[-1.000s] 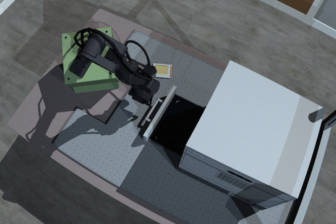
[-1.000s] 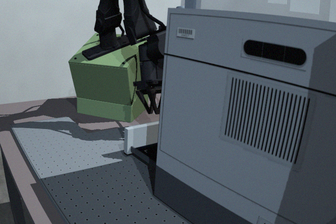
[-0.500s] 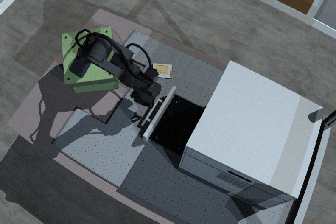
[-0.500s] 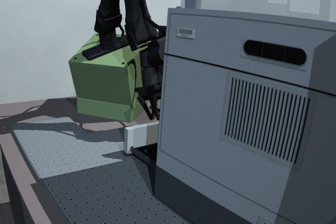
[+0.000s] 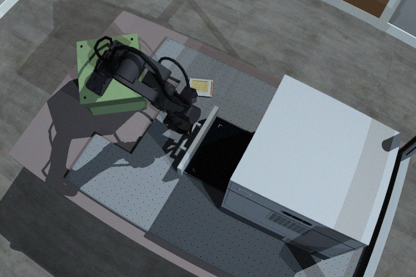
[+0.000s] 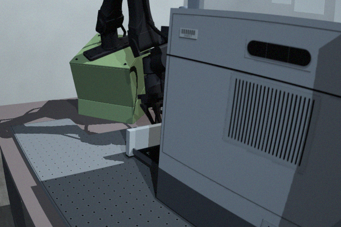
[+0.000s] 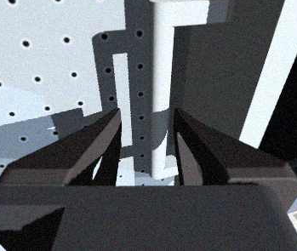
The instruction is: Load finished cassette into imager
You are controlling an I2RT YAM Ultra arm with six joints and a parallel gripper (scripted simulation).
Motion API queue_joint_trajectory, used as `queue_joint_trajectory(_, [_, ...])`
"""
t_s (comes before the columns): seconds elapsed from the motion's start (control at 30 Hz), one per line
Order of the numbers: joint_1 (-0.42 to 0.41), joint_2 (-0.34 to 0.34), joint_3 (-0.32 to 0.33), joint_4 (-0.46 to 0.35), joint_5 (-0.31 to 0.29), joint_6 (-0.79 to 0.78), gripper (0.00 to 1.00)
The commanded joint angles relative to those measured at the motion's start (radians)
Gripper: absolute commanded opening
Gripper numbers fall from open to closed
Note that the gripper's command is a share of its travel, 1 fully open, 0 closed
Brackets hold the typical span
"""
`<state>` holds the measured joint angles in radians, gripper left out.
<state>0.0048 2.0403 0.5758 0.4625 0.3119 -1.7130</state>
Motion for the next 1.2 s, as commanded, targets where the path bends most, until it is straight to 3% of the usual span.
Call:
queue_joint_trajectory(0.0, [-0.008,0.026,0.038,0.028,-0.021,-0.011,0.35])
queue_joint_trajectory(0.3, [-0.003,0.068,0.058,0.052,-0.026,-0.015,0.35])
queue_joint_trajectory(1.17, [-0.003,0.062,0.058,0.044,-0.026,-0.014,0.35])
